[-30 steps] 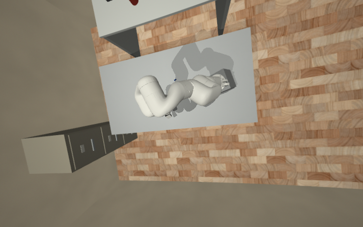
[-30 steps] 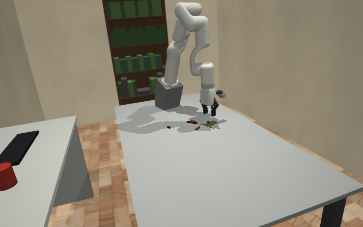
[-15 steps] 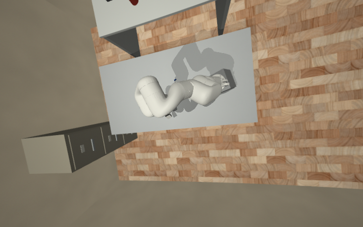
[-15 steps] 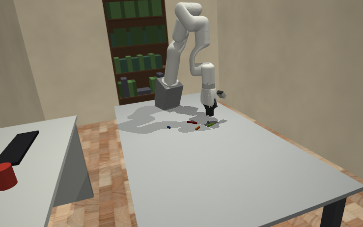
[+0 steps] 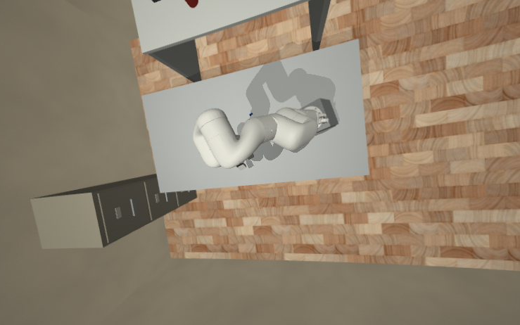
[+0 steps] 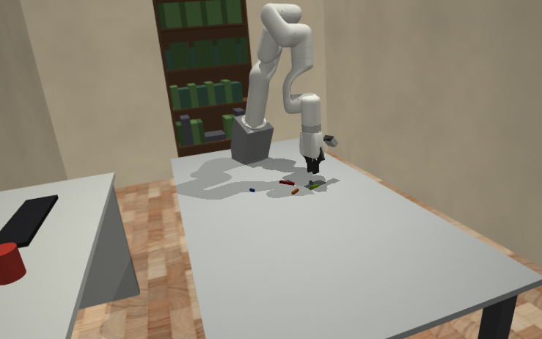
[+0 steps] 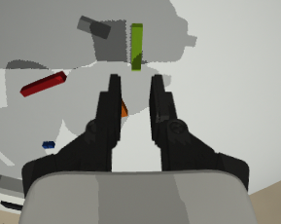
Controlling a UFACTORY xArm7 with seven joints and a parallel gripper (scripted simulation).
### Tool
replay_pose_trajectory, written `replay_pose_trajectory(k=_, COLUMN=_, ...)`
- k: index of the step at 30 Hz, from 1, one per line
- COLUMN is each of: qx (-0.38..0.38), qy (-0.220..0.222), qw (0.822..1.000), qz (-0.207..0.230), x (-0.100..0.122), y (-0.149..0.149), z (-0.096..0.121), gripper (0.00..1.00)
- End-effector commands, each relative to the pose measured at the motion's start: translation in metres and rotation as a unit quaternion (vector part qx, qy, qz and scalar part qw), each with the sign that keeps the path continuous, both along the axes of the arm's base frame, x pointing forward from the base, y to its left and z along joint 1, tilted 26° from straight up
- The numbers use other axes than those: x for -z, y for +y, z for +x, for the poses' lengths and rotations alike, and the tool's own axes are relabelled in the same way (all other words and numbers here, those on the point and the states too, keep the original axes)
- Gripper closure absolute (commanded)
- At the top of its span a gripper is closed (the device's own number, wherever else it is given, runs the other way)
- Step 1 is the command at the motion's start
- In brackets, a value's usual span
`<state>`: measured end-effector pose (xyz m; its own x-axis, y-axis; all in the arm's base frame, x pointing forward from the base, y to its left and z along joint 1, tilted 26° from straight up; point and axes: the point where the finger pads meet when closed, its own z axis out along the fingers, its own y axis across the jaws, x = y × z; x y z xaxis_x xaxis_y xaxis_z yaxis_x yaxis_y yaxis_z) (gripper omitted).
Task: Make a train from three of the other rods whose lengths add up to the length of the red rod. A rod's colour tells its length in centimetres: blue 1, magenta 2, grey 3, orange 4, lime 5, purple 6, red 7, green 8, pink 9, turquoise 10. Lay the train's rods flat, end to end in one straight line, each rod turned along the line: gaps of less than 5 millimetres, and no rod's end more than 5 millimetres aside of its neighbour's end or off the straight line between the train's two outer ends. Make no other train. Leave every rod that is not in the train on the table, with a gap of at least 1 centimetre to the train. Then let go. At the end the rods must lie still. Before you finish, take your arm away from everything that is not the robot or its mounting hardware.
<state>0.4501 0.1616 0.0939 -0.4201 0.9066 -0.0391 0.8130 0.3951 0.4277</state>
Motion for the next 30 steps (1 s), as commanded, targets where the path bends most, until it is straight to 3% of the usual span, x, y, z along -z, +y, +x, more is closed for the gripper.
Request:
replay_pose_trajectory(k=1, qx=0.000, qy=-0.001, qw=1.000, qz=0.001, x=-0.001, y=0.000, z=0.001, gripper=0.76)
replay_pose_trajectory(k=30, qx=0.000, qy=-0.001, qw=1.000, qz=0.001, x=0.016, y=0.003, z=0.008, gripper=0.76)
